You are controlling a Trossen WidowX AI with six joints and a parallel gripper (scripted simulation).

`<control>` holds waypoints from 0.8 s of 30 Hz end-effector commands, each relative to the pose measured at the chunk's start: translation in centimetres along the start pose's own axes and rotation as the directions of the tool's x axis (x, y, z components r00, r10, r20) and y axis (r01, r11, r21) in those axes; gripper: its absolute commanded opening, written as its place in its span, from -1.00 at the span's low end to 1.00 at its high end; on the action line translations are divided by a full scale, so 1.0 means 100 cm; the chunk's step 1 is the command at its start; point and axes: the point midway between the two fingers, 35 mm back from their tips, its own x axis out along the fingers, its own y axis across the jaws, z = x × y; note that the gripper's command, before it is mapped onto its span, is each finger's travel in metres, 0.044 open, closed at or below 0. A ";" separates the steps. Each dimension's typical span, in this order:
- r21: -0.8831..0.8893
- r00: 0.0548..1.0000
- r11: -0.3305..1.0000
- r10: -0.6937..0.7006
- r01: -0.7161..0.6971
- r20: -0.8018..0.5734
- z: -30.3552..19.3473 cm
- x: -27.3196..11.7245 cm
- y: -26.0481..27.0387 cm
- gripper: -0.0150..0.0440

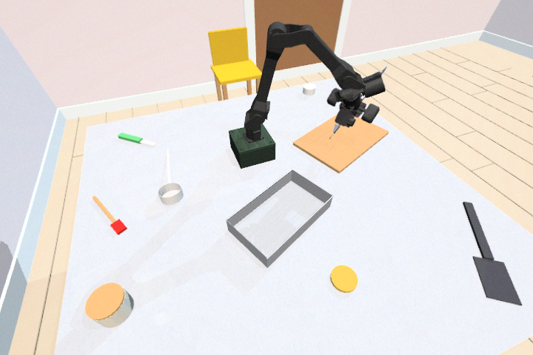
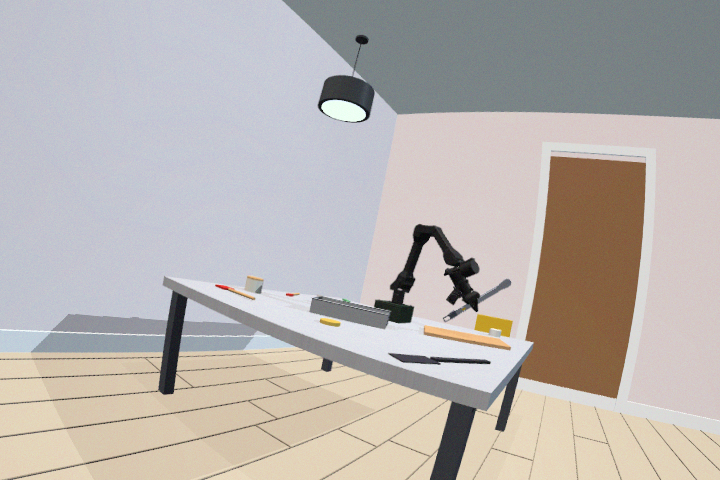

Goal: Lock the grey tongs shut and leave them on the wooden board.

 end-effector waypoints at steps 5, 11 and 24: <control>-0.011 0.988 1.000 0.017 -0.015 0.156 -0.005 0.006 0.001 -1.00; -0.024 0.959 1.000 0.027 -0.021 0.282 -0.005 0.008 -0.002 -1.00; -0.083 0.840 0.996 0.063 -0.022 0.539 -0.004 0.002 -0.011 -1.00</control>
